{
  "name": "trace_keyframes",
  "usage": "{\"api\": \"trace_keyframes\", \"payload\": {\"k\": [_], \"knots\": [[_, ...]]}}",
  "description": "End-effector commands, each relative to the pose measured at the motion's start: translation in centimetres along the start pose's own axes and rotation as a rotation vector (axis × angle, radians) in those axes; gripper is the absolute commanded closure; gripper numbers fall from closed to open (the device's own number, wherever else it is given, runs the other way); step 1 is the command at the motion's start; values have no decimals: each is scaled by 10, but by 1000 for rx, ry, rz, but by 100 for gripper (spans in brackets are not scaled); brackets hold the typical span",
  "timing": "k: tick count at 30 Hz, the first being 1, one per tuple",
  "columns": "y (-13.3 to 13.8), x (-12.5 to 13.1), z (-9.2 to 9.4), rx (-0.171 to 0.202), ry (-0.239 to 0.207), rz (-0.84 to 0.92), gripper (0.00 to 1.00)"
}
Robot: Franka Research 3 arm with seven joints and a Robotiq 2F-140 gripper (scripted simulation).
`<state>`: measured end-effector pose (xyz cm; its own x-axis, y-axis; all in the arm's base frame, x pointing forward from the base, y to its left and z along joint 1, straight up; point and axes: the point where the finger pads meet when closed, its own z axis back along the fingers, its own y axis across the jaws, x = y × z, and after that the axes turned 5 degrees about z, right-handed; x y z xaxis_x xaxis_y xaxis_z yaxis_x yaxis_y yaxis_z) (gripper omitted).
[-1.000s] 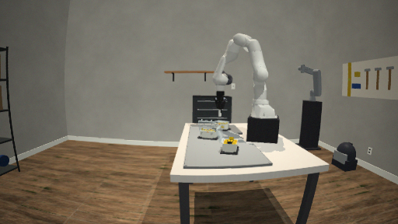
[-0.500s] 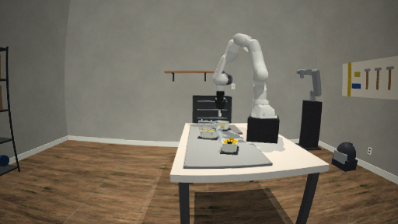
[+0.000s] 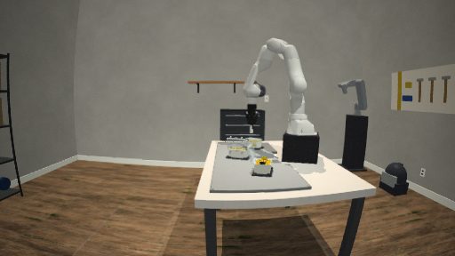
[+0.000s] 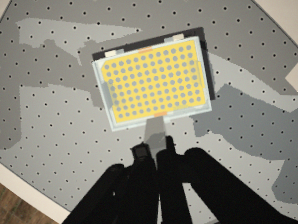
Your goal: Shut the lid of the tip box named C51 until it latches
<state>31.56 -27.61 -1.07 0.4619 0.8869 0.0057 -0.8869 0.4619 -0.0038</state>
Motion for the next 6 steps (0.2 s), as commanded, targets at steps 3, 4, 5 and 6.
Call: {"api": "trace_keyframes", "payload": {"k": [3, 4, 5, 6], "knots": [[2, 0, -1, 5, -1, -2, 100], [2, 0, -1, 5, -1, -2, 100], [2, 0, -1, 5, -1, -2, 100], [2, 0, -1, 5, -1, -2, 100]]}}
